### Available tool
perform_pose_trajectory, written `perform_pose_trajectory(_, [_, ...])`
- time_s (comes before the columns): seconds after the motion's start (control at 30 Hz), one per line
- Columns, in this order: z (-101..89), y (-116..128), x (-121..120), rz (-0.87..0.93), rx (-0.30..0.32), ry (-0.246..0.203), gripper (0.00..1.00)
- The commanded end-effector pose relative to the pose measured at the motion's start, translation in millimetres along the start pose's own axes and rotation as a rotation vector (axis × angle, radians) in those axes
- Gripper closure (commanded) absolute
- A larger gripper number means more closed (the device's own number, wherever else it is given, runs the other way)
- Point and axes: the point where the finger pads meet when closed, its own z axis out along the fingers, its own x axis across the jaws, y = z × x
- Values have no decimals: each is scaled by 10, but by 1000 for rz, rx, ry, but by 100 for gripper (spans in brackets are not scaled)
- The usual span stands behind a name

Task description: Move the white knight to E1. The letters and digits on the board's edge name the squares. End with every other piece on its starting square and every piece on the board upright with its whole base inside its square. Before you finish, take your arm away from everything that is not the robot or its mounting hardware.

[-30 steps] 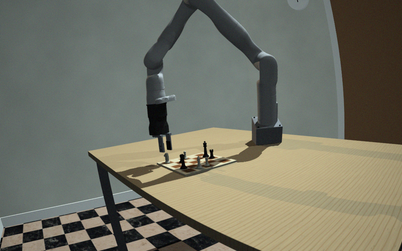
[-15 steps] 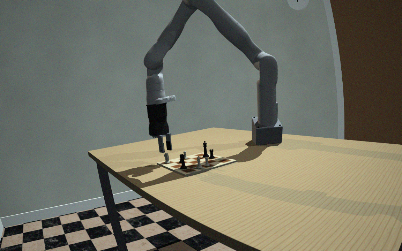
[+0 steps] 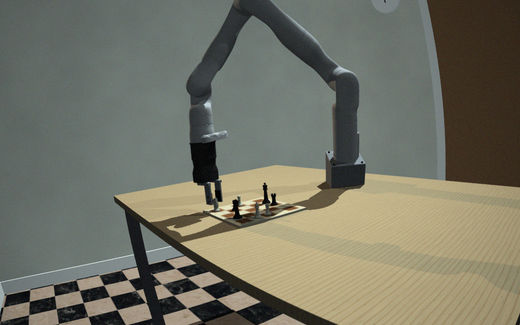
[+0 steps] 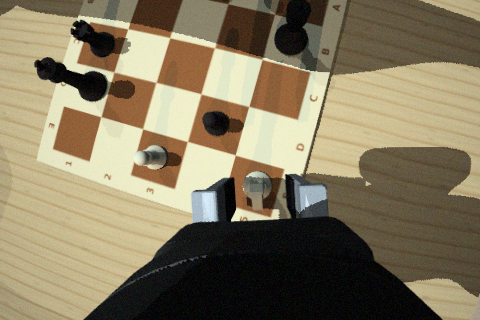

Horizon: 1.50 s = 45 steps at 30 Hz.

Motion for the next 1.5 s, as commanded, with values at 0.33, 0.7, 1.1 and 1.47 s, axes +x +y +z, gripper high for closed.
perform_pose_trajectory(0.33, [113, -10, -18, 1, 4, -5, 27])
perform_pose_trajectory(0.7, [113, -10, -18, 1, 4, -5, 27])
perform_pose_trajectory(1.1, [113, -10, -18, 1, 4, -5, 27])
perform_pose_trajectory(1.47, [113, -10, -18, 1, 4, -5, 27])
